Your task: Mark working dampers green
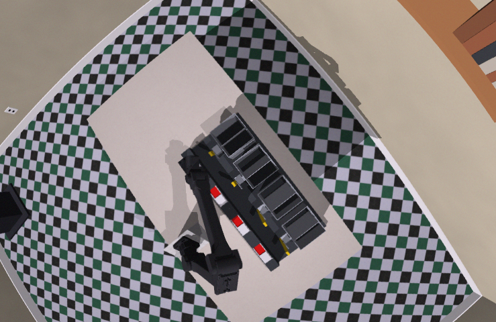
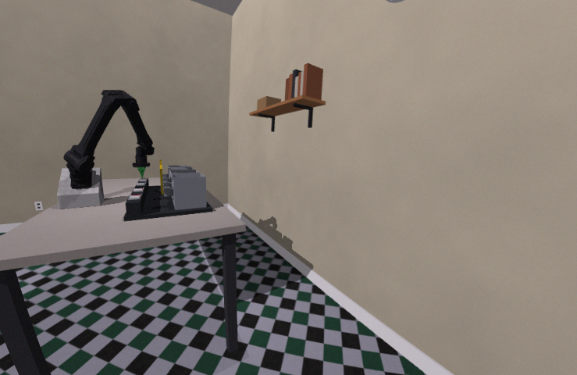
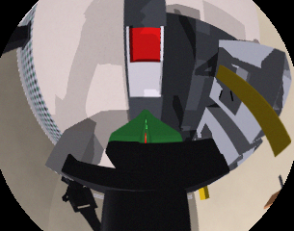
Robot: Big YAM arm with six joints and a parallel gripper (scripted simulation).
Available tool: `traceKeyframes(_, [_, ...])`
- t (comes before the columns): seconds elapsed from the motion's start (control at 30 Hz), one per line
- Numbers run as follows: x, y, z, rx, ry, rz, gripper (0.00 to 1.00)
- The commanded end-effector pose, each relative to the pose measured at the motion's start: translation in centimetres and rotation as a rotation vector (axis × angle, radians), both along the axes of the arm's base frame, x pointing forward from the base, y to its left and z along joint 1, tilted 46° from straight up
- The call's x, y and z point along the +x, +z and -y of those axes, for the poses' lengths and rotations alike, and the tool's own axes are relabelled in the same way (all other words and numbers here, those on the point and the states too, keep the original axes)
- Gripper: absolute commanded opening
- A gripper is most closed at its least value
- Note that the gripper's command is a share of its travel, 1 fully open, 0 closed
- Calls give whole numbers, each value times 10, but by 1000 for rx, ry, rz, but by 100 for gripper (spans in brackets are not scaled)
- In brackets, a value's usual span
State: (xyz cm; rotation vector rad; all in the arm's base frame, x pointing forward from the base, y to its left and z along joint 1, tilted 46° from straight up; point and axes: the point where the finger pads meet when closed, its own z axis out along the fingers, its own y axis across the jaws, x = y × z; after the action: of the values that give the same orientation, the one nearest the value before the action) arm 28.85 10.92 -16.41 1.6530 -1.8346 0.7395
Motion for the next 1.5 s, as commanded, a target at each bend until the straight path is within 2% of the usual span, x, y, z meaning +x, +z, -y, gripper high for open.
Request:
traceKeyframes(0.0, [0, -7, 6, -1, 2, -7, 0])
traceKeyframes(1.47, [-1, -13, 12, -1, 4, -7, 0])
